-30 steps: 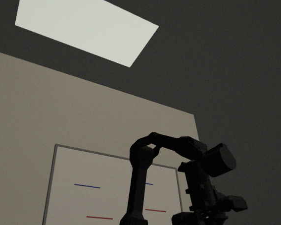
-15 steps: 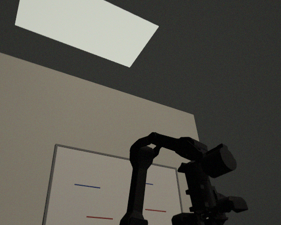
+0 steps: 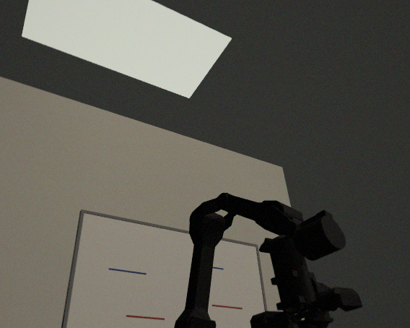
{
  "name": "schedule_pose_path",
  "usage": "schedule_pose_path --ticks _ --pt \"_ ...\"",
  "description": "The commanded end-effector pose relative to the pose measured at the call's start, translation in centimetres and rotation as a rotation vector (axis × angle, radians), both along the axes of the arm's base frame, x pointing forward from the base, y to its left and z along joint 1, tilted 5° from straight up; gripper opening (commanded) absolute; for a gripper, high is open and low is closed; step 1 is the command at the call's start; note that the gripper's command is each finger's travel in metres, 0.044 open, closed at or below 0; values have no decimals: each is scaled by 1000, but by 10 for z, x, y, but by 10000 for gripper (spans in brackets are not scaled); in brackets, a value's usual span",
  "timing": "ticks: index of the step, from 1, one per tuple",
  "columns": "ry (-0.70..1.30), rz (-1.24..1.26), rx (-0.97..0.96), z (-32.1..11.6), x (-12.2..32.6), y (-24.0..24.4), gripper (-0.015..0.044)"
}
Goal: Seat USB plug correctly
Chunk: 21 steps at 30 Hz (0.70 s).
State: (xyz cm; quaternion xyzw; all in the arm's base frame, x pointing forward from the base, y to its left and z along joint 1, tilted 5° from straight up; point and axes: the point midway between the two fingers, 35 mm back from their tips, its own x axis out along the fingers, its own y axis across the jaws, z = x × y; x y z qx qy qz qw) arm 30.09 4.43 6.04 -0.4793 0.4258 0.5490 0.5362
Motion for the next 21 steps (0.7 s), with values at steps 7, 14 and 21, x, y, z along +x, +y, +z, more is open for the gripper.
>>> schedule_pose_path --ticks 7,14,21 --pt "0 1 3 -2 0 1 0" --pt "0 1 3 -3 0 1 0" --pt "0 1 3 -3 0 1 0"
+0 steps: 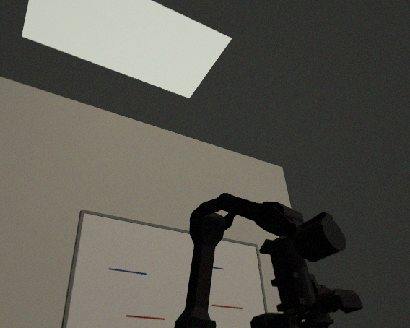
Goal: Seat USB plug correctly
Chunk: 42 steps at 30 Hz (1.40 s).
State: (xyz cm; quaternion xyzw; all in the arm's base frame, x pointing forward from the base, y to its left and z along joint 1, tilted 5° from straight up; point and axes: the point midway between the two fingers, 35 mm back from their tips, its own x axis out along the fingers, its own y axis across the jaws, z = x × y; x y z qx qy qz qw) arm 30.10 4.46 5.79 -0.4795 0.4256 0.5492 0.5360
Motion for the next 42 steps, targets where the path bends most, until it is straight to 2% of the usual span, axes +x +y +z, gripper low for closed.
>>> schedule_pose_path --ticks 1,42 --pt "1 1 3 -1 0 1 0" --pt "1 1 3 -6 0 1 0"
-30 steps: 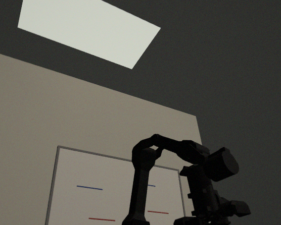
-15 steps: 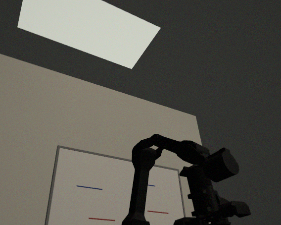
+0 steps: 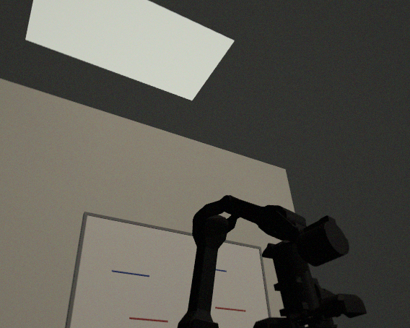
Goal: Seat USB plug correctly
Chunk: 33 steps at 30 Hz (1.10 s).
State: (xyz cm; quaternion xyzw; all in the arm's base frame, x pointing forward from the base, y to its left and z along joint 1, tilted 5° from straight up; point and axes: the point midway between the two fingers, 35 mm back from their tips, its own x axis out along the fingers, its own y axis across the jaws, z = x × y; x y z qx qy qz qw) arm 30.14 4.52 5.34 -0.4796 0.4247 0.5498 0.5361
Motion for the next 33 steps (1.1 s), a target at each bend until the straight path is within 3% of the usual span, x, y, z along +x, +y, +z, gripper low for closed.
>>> schedule_pose_path --ticks 1,33 --pt "1 -1 2 -2 0 0 0" --pt "1 -1 2 -5 0 1 0"
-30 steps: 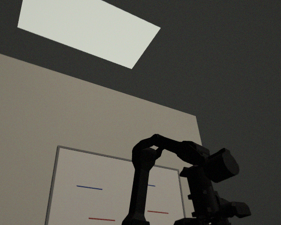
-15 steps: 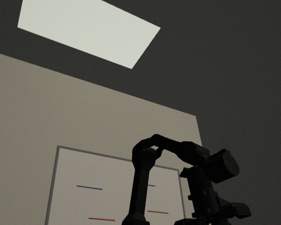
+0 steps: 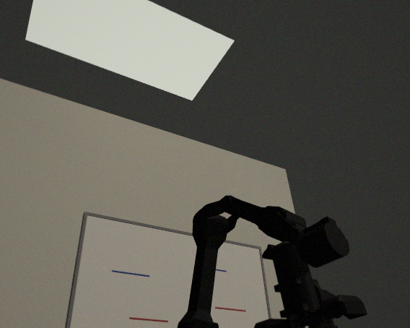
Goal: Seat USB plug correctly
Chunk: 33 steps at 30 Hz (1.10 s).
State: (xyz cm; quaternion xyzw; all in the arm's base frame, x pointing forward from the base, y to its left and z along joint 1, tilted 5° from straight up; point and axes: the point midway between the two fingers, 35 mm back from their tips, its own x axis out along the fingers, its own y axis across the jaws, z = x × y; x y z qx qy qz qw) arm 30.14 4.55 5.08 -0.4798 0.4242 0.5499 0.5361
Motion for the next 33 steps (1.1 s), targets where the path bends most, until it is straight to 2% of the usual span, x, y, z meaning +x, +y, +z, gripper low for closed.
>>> schedule_pose_path --ticks 1,27,31,33 --pt "2 -2 2 -2 0 0 0" --pt "2 -2 2 -2 0 0 0" --pt "-1 0 1 0 0 0 95" --pt "-1 0 1 0 0 0 95"
